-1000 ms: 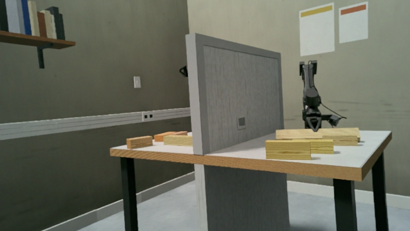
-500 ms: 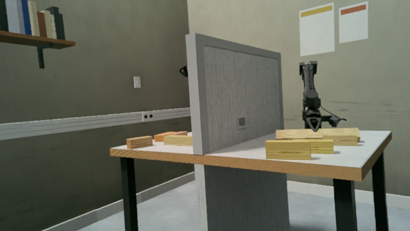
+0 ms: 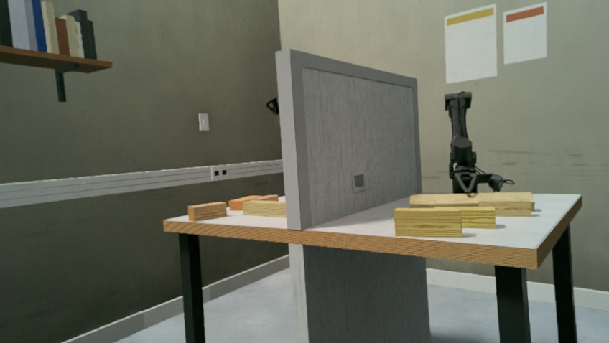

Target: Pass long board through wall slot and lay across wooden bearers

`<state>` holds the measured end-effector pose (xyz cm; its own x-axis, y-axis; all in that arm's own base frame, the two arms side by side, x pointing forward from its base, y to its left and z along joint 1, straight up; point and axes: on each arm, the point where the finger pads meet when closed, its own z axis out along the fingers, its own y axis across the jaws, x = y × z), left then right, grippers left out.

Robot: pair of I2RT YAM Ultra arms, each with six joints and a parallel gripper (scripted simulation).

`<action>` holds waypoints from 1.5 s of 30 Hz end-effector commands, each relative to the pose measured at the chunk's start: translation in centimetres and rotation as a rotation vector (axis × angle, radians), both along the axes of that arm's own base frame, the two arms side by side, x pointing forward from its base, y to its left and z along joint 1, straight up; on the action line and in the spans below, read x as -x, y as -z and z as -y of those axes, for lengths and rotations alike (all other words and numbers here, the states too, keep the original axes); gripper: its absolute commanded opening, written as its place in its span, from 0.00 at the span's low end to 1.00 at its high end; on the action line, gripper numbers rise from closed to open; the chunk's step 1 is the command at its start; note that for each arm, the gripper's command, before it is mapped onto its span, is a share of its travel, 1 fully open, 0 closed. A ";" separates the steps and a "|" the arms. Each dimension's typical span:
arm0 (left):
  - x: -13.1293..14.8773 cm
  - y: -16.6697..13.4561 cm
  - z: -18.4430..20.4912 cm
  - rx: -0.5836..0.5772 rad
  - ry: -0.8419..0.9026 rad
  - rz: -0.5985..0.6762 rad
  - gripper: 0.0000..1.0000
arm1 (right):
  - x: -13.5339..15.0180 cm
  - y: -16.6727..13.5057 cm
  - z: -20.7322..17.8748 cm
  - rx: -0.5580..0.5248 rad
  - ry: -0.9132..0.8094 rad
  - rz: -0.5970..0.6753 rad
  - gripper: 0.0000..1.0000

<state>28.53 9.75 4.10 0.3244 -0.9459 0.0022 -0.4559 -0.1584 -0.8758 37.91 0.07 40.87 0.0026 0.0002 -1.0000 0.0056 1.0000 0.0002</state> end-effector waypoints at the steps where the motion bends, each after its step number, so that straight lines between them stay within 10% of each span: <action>1: -2.0 -3.2 -1.1 -0.048 -0.011 0.098 0.57 | 1.0 -2.0 0.5 0.001 0.016 0.040 1.00; 45: -1.9 -2.5 -1.1 -0.041 -0.011 0.077 0.70 | 1.0 -2.0 0.5 0.001 0.016 0.040 1.00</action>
<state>28.69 9.81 4.42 0.3244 -0.9459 0.0023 -0.4440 -0.1545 -0.8826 37.91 0.07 40.87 0.0026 0.0002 -1.0000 0.0056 1.0000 0.0002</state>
